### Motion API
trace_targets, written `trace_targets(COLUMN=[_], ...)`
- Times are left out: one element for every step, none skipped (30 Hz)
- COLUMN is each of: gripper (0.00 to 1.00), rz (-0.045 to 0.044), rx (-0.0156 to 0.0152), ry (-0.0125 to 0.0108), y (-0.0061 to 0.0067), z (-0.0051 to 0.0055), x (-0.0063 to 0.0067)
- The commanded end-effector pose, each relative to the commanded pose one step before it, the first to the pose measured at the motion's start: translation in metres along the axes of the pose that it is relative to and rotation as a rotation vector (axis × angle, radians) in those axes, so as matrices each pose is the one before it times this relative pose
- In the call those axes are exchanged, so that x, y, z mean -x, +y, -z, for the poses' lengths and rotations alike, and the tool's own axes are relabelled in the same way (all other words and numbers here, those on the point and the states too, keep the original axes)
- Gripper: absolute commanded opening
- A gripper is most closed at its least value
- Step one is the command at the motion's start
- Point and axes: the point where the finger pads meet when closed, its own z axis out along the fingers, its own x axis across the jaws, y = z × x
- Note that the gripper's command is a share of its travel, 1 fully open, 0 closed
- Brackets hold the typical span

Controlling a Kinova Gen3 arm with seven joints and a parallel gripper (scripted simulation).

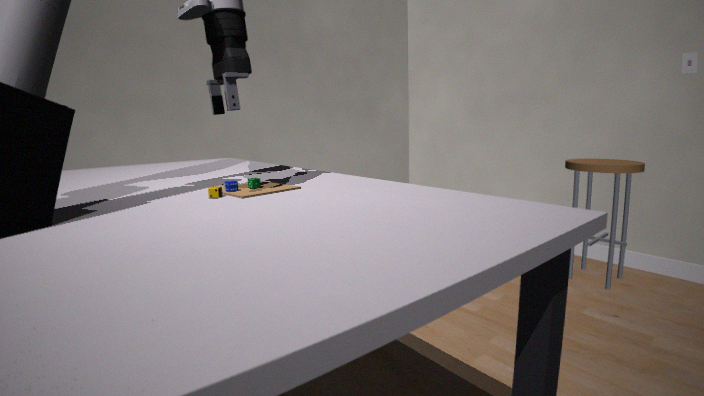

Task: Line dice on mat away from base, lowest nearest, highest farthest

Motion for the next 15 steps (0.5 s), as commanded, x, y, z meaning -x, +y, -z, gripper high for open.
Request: trace_targets(gripper=[1.0, 1.0, 1.0, 1.0, 1.0, 1.0, 1.0, 1.0, 1.0, 1.0, 1.0, 1.0, 1.0, 1.0, 1.0], rz=[0.17225, 0.0007, 0.04763, 0.03635, 0.00928, 0.04152, 0.00205, 0.0, 0.0, 0.04145, 0.03928, 0.03709, 0.03487, 0.03264, 0.0304], rx=[-0.02558, -0.00003, -0.00168, -0.00114, -0.00027, -0.00111, -0.00005, 0.0, 0.0, -0.00092, -0.0007, -0.0005, -0.00032, -0.00017, -0.00004], ry=[-0.00248, 0.0001, 0.00672, 0.00534, 0.00139, 0.00638, 0.00032, 0.0, 0.0, 0.00662, 0.00649, 0.00632, 0.00611, 0.00587, 0.00559], y=[-0.00865, 0.0, 0.00008, 0.00012, 0.00004, 0.0002, 0.00001, 0.0, 0.0, 0.00027, 0.00033, 0.00038, 0.00042, 0.00045, 0.00047], z=[-0.00982, -0.00008, -0.00552, -0.00421, -0.00108, -0.0048, -0.00024, 0.0, 0.0, -0.00479, -0.00453, -0.00427, -0.00401, -0.00374, -0.00348], x=[0.0081, -0.00003, -0.00231, -0.00188, -0.00049, -0.0023, -0.00012, 0.0, 0.0, -0.00244, -0.00242, -0.00239, -0.00233, -0.00226, -0.00217])
